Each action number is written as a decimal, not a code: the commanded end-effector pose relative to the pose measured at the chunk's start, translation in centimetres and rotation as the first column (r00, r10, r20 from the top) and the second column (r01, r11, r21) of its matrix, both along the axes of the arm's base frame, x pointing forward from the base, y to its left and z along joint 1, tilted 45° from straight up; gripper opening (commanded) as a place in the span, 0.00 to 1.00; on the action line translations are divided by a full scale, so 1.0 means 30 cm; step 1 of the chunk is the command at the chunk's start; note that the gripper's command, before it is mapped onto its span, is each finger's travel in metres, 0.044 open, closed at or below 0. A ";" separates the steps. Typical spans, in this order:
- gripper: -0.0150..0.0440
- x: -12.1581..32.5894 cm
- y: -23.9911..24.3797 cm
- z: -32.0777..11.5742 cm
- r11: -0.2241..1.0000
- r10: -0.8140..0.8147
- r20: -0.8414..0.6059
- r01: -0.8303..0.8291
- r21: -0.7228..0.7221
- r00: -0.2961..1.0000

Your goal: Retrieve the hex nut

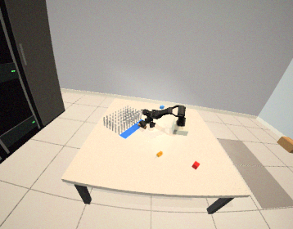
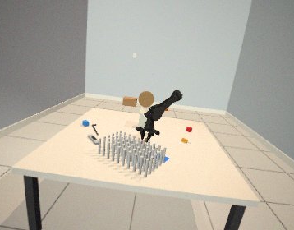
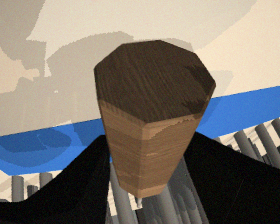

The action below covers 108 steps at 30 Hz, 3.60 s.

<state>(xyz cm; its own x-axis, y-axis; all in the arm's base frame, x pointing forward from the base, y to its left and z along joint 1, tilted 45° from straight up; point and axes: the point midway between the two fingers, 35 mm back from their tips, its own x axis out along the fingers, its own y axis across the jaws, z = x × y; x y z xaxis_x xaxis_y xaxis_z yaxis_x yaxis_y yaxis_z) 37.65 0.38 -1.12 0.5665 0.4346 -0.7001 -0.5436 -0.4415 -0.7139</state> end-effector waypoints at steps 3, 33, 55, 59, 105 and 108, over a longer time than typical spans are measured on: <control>0.25 0.019 -0.009 -0.001 1.000 0.002 0.007 -0.002 -0.003 1.000; 0.25 0.049 -0.005 -0.041 1.000 0.000 0.005 0.000 -0.003 1.000; 0.25 0.052 0.018 -0.073 1.000 -0.002 0.000 0.002 -0.002 1.000; 0.25 0.051 0.019 -0.071 1.000 -0.002 0.001 0.002 -0.002 1.000; 0.25 -0.029 0.062 -0.033 1.000 0.000 0.001 0.000 -0.002 1.000; 0.25 -0.034 0.066 -0.031 1.000 0.000 0.001 0.000 -0.002 1.000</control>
<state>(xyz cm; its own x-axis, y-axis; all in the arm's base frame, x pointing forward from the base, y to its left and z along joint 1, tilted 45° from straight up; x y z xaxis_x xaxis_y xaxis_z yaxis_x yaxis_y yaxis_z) 36.92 2.27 -2.10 0.5672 0.4363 -0.6986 -0.5394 -0.4442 -0.7154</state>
